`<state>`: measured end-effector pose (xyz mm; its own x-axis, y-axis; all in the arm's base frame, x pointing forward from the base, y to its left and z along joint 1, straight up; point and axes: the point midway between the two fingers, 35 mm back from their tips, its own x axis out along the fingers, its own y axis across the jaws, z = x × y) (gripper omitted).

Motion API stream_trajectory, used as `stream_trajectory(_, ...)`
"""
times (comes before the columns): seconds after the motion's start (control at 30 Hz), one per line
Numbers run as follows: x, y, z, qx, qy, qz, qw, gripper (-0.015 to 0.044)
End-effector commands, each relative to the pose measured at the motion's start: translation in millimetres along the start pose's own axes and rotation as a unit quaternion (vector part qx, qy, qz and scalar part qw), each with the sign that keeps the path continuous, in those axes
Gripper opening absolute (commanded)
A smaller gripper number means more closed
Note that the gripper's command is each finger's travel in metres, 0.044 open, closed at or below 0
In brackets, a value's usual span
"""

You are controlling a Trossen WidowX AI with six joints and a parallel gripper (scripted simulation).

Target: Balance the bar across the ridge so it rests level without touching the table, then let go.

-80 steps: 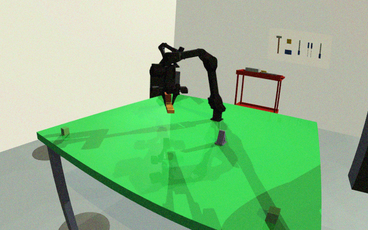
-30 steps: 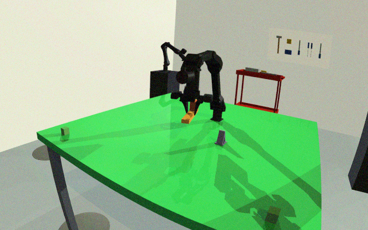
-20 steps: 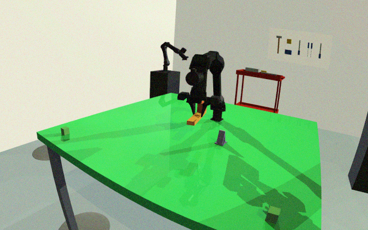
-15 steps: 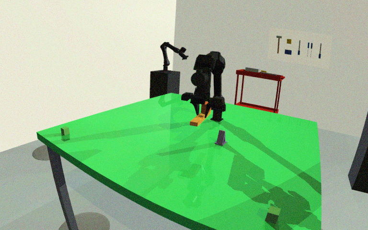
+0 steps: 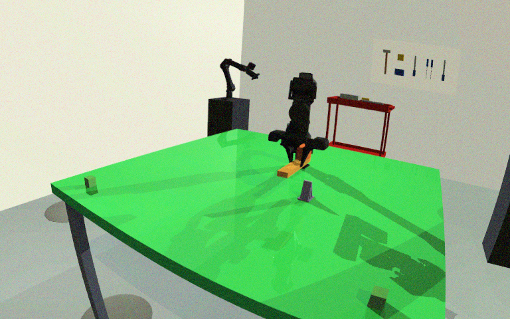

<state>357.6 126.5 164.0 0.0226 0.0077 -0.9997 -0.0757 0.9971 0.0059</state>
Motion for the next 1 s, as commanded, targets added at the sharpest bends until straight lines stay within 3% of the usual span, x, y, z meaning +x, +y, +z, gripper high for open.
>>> stream_trajectory(0.0, -2.6, 13.5, -1.4, 0.014, -0.003, 0.002, 1.000, 0.0000)
stream_trajectory(0.97, 30.4, 35.4, -6.0, 0.040, -0.003, 0.003, 0.999, 0.0000)
